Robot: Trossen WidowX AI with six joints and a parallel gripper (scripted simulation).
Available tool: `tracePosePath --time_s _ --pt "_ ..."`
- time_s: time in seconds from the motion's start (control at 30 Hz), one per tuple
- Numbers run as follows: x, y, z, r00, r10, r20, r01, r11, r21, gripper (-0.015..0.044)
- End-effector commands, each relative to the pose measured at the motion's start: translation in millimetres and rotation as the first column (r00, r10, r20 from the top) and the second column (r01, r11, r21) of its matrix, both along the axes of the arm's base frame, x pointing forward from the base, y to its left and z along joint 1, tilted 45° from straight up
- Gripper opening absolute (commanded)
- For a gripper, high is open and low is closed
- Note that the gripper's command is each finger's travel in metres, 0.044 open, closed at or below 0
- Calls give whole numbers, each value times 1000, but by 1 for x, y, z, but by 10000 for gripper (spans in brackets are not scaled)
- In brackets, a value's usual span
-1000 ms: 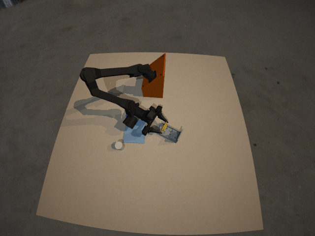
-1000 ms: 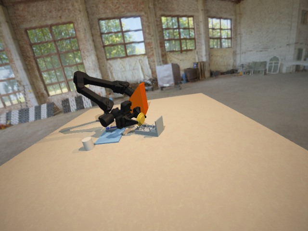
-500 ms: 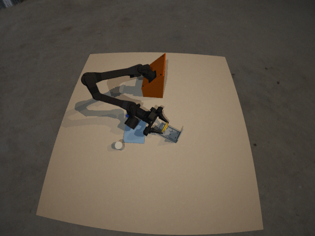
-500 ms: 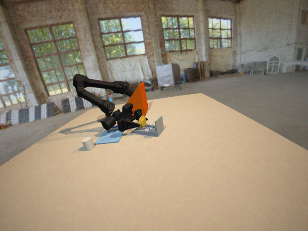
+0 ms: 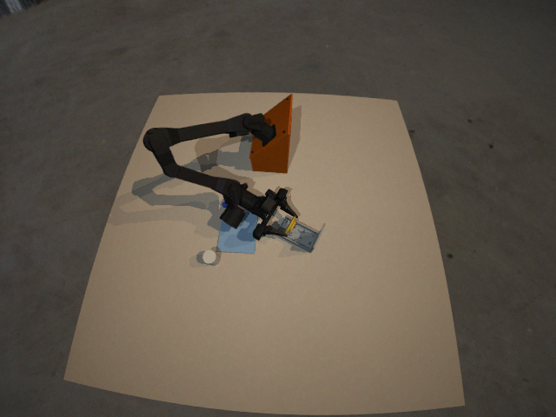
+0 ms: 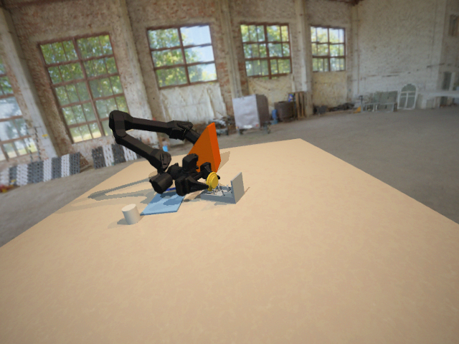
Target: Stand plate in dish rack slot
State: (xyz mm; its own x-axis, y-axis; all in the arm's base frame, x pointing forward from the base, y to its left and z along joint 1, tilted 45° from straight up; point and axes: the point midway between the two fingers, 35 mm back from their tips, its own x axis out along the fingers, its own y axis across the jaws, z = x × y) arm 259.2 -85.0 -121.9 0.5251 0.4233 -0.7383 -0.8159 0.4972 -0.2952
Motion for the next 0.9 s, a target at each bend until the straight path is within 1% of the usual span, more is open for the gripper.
tracePosePath --time_s 0.0,0.1,0.13,0.37,0.43,0.7,0.87 --pt "0 0 0 1000 0 0 0 1000 0 315" --pt "0 0 0 1000 0 0 0 1000 0 394" --pt "0 0 0 1000 0 0 0 1000 0 400" --pt "1 1 2 1000 1 -1 -1 1000 0 400" --pt "6 10 13 1000 3 -4 -3 1000 -3 400" --pt "27 71 81 1000 7 2 -7 1000 5 400" --pt "32 74 88 1000 4 0 -4 1000 9 400"
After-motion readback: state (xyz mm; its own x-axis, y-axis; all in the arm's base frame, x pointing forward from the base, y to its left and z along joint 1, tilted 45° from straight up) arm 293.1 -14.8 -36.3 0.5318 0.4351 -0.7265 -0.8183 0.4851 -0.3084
